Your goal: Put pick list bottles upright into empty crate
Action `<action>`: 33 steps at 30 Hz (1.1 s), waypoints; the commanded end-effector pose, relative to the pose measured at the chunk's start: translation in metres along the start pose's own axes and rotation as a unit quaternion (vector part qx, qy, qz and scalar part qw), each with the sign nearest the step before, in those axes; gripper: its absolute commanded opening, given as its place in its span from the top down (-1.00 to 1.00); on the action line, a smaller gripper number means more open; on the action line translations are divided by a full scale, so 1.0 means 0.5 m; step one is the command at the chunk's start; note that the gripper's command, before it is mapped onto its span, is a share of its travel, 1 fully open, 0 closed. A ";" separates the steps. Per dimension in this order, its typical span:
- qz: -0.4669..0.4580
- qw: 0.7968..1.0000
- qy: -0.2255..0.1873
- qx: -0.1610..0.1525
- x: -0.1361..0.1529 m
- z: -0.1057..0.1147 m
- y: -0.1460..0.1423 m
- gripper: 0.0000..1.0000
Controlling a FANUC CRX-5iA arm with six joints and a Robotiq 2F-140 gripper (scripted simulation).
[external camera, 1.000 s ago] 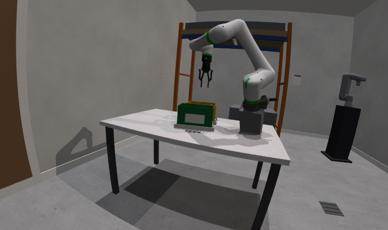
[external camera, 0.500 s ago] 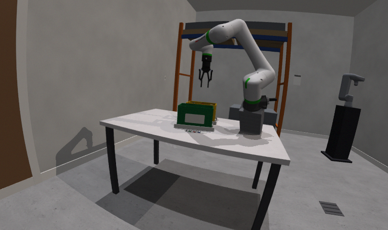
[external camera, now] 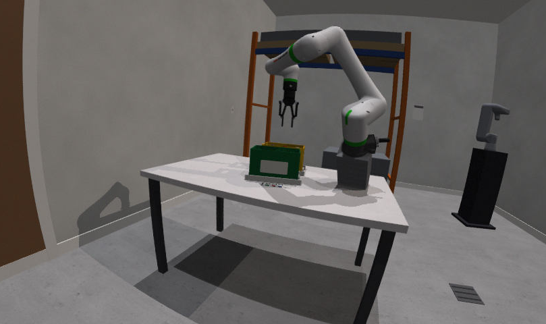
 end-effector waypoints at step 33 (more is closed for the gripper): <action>0.294 0.956 0.003 -0.001 0.066 -0.160 -0.031 0.12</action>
Point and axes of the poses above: the point where the finger pads meet when closed, its own z axis back along the fingers, its own y axis across the jaws, x = y × z, the point moved 3 cm from there along z, back along the fingers, and after that the axes turned 1 degree about z, right-handed, at the moved point
